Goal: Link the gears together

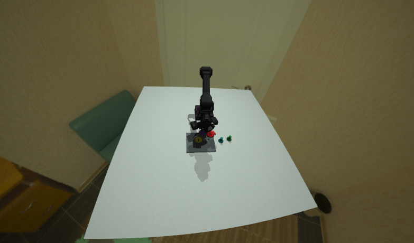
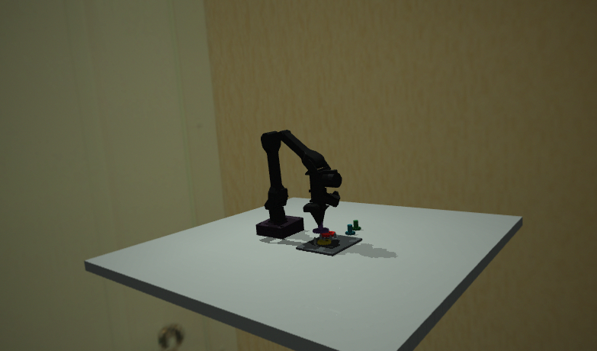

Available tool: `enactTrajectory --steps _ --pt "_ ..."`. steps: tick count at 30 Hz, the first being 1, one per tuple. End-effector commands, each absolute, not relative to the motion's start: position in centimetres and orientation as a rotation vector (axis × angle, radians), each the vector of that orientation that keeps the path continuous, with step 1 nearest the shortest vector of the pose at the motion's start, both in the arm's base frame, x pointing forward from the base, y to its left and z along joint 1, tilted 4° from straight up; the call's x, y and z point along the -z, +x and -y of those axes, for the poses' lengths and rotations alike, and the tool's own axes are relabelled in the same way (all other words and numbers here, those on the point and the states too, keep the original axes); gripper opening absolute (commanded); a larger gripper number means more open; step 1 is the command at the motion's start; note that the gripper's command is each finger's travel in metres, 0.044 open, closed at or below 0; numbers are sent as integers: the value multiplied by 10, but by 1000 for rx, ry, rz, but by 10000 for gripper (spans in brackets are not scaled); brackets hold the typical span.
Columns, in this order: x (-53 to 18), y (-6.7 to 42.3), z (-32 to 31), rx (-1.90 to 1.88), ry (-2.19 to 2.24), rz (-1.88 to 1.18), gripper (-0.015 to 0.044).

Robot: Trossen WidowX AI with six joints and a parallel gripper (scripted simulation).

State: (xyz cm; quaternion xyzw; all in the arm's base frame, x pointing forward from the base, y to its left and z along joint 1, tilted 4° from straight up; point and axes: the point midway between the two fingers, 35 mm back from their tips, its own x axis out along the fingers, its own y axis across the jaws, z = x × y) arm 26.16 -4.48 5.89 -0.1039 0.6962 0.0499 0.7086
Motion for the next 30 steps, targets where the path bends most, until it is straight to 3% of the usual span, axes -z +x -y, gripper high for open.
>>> enactTrajectory --steps 1,18,30 --pt "-50 260 46 -89 -212 -1555 0" --pt "-35 259 47 98 -22 -1551 0" --pt "-33 260 46 -32 -154 -1556 0"
